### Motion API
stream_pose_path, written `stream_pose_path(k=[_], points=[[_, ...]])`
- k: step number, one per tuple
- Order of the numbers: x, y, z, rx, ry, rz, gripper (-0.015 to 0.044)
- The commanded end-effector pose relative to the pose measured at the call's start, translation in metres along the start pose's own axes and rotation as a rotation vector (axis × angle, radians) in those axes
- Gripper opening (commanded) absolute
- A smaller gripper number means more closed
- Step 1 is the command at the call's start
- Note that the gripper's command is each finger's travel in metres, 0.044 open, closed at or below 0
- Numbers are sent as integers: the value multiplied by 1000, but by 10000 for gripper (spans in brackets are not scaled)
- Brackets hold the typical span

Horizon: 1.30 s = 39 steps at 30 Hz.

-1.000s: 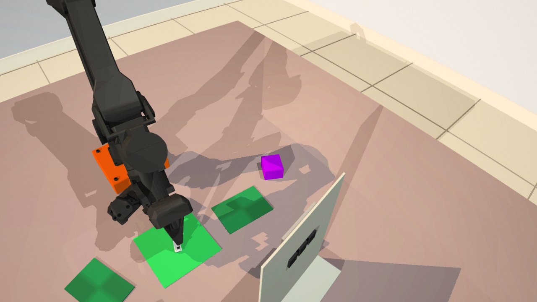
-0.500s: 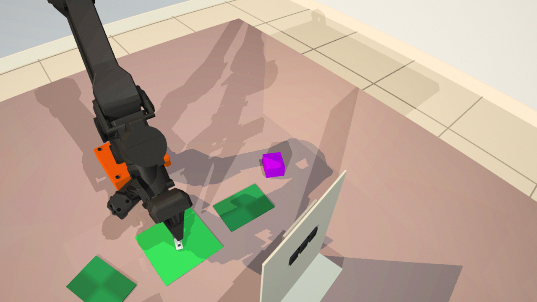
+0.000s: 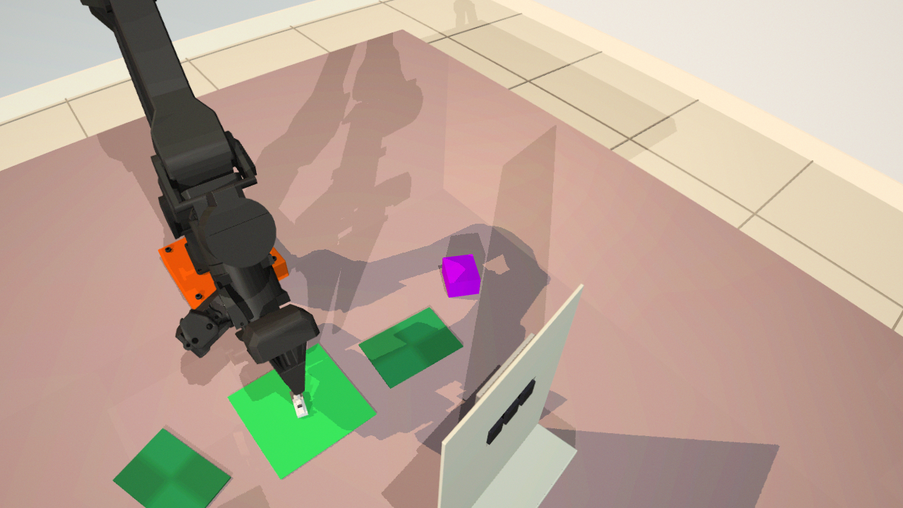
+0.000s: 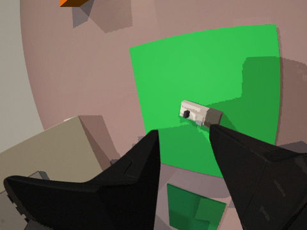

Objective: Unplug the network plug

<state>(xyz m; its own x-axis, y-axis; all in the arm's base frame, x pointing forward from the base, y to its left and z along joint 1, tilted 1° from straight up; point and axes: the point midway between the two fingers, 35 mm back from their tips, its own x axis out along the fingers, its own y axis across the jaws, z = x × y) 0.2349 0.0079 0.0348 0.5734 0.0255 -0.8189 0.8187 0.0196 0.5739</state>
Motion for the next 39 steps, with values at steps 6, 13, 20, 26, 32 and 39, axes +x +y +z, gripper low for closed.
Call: stream_pose_path(k=[6, 13, 20, 26, 32, 39], points=[[-8, 0, 0, -2, -1, 0, 156], [-13, 4, 1, -2, -1, 1, 156], [-20, 11, 1, -2, -1, 1, 156], [-27, 16, 1, -2, -1, 1, 156], [-33, 21, 1, -2, -2, 1, 156], [-42, 27, 1, -2, -2, 1, 156]])
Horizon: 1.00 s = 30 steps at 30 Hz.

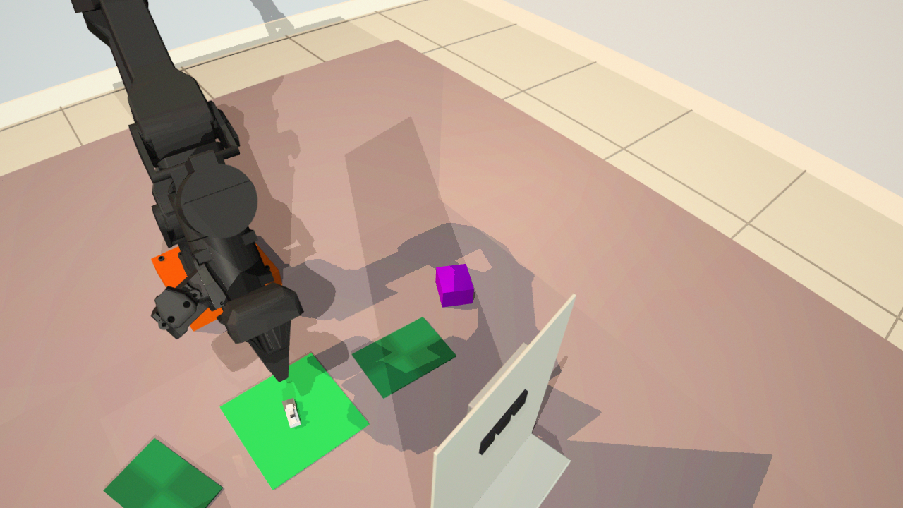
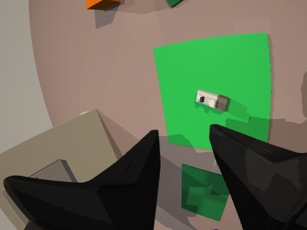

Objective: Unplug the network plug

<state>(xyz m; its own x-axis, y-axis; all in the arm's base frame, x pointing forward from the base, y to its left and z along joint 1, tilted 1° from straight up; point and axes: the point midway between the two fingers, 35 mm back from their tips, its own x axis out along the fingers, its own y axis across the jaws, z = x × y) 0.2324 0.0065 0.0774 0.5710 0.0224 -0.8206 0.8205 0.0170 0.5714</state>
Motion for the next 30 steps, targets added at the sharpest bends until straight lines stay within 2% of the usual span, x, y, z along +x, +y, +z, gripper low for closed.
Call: stream_pose_path(k=[1, 30], points=[[-7, 5, 0, -4, 1, 4, 156], [-45, 22, 0, -4, 1, 3, 156]])
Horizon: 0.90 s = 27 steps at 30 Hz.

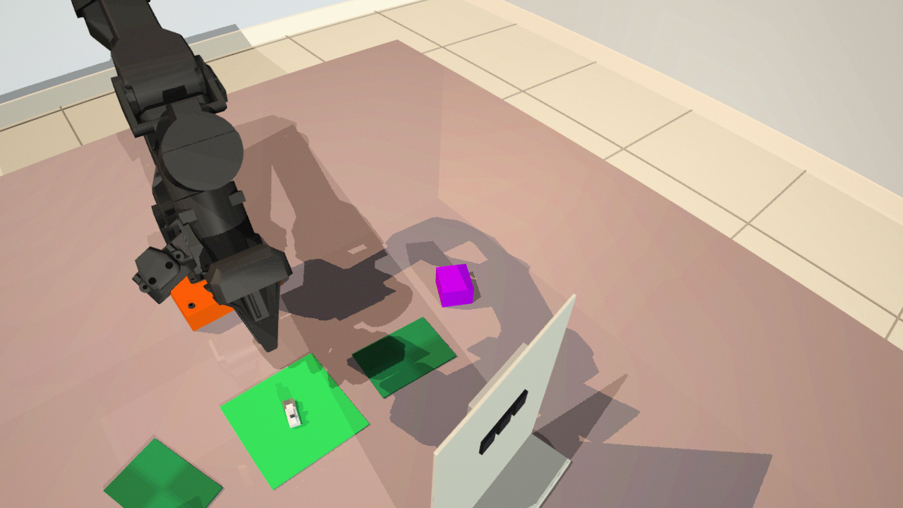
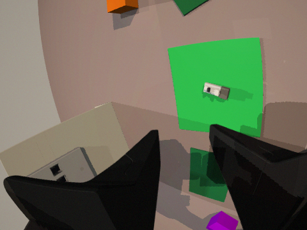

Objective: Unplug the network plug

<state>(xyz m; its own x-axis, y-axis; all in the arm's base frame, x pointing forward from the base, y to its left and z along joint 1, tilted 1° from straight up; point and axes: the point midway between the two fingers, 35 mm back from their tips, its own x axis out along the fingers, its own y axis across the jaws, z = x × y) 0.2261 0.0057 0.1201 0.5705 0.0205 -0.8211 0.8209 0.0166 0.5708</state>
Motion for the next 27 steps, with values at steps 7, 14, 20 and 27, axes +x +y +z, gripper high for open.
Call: stream_pose_path(k=[7, 14, 20, 27], points=[[-12, 11, 0, -1, 0, 1, 156], [-28, 24, 0, -1, 0, 2, 156], [-42, 34, 0, -2, 0, 2, 156], [-59, 45, 0, -3, 1, 3, 156]])
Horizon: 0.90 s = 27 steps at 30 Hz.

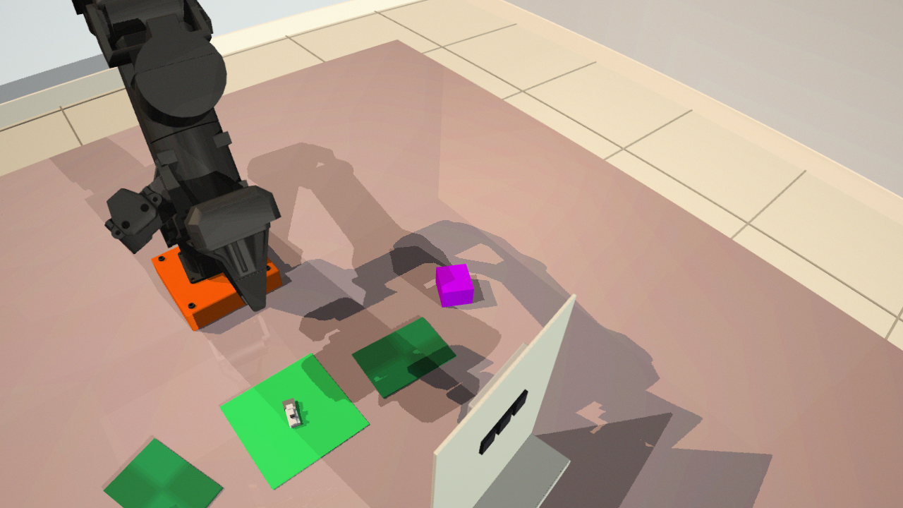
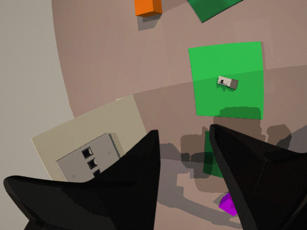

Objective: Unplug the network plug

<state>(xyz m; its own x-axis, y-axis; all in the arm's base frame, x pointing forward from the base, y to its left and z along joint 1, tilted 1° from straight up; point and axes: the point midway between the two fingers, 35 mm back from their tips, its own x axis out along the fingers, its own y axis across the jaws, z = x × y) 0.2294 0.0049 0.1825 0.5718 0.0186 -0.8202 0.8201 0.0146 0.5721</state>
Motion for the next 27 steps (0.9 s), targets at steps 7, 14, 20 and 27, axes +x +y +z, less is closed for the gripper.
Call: stream_pose_path(k=[7, 14, 20, 27], points=[[-27, 16, -1, -6, 4, 1, 156], [-41, 22, -1, -6, 4, 1, 156], [-41, 22, -1, -6, 4, 1, 314], [-41, 22, -1, -6, 4, 1, 440]])
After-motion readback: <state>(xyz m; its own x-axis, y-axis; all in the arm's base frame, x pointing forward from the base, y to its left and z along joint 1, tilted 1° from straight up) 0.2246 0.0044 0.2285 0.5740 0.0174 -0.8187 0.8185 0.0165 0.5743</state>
